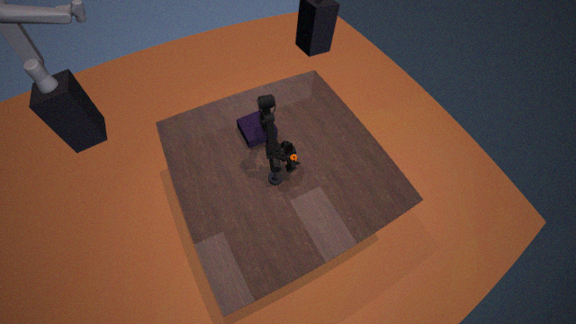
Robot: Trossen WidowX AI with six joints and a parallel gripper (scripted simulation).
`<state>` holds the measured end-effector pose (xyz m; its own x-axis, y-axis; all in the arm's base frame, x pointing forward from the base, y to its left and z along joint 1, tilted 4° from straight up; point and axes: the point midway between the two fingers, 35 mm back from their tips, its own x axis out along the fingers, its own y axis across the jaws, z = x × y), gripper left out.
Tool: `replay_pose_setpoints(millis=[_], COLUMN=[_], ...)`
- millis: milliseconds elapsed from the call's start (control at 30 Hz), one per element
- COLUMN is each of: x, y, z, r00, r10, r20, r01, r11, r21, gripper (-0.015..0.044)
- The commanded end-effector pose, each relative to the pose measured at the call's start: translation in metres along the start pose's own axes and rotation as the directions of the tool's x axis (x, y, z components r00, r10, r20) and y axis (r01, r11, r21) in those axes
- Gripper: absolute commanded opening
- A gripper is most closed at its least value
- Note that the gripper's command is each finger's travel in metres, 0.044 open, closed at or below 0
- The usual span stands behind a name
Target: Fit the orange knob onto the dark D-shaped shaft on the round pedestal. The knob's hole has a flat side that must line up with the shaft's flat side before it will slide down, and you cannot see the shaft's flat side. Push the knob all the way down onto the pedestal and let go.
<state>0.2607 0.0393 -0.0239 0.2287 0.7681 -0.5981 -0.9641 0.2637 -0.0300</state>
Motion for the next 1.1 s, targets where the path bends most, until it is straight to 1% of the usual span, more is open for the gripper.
replay_pose_setpoints(millis=[0,33,300,367,533,733,767,800,900,967,1067], x=[0.0,0.0,-0.001,-0.009,-0.04,-0.043,-0.041,-0.038,-0.035,-0.038,-0.049], y=[0.0,0.0,0.0,-0.003,-0.002,0.0,0.001,0.002,0.006,0.006,0.003], z=[0.0,0.0,0.002,0.013,0.062,0.068,0.067,0.066,0.065,0.067,0.078], r00=[1.0,1.0,1.0,1.0,1.0,1.0,0.998,0.99,0.91,0.82,0.646], r10=[0.0,0.0,-0.001,-0.001,-0.001,0.006,0.024,0.053,0.118,0.118,0.052], r20=[0.001,0.001,0.001,0.0,0.0,-0.014,-0.057,-0.129,-0.397,-0.56,-0.761], r01=[0.0,0.0,0.001,0.001,0.001,-0.006,-0.024,-0.05,-0.098,-0.092,-0.039], r11=[1.0,1.0,1.0,1.0,1.0,1.0,1.0,0.998,0.993,0.993,0.999], r21=[0.0,0.0,0.0,0.0,-0.001,0.002,0.011,0.025,0.069,0.076,0.035], gripper=[0.0418,0.044,0.044,0.044,0.044,0.044,0.044,0.044,0.044,0.044,0.044])
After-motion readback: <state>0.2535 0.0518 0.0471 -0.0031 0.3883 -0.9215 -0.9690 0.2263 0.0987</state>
